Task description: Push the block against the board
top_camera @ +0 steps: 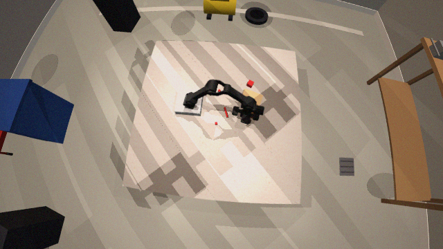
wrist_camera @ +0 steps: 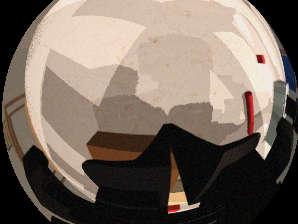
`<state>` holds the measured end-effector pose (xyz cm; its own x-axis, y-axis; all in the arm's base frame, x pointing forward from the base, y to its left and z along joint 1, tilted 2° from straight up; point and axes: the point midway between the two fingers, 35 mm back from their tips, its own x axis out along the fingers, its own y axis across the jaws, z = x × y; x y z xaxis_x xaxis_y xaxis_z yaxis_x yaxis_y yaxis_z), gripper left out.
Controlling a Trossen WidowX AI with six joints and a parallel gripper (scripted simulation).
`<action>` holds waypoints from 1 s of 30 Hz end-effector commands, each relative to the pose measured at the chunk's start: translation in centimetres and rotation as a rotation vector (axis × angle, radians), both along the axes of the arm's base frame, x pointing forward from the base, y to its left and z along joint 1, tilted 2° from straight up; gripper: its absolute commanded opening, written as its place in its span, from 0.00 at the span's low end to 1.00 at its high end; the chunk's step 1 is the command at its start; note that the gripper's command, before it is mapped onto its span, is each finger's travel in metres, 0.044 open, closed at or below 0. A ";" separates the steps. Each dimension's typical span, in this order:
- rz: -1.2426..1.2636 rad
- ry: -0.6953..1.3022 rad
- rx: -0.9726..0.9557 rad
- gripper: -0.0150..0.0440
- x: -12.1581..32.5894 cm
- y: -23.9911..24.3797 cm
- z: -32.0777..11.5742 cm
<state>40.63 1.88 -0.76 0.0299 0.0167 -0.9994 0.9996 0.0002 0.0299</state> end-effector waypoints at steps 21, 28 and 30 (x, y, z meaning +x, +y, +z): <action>0.003 0.009 0.006 0.25 0.0 -3.4 -0.3; 0.003 0.009 0.005 0.25 0.0 -4.6 -0.4; 0.003 0.009 0.005 0.25 0.0 -4.9 -0.4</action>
<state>40.68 -2.50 -1.09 0.0242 0.0173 -0.9996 0.9997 0.0009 0.0242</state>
